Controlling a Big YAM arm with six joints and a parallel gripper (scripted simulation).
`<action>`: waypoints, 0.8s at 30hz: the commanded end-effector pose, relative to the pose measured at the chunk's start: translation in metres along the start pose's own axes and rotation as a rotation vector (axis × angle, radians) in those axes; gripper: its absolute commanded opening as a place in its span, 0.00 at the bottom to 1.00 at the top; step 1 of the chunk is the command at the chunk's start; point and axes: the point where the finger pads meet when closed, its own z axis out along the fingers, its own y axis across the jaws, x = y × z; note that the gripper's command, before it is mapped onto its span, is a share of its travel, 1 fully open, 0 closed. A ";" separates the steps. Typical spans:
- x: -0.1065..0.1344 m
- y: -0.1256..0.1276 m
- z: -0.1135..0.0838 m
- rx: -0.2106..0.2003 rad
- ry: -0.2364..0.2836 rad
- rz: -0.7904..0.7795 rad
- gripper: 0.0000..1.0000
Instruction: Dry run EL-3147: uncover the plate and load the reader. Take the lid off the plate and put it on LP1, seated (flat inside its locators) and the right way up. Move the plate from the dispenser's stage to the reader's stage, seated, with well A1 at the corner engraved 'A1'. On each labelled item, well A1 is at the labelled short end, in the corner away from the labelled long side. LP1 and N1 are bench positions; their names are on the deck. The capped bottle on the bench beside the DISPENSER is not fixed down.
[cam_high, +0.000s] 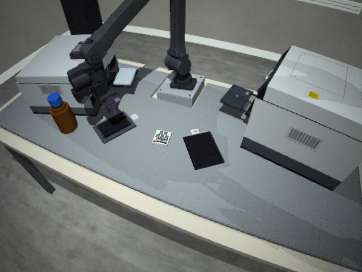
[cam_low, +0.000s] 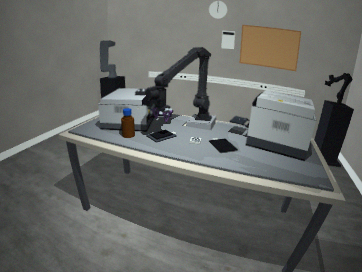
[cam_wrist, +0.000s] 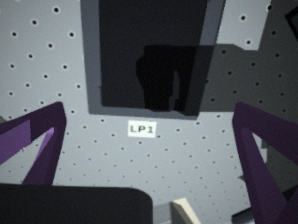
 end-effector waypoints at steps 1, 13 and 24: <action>-0.001 0.004 0.004 0.000 -0.009 -0.024 1.00; 0.014 -0.026 -0.018 -0.007 -0.028 -0.104 1.00; 0.034 -0.058 -0.030 -0.016 -0.018 -0.232 1.00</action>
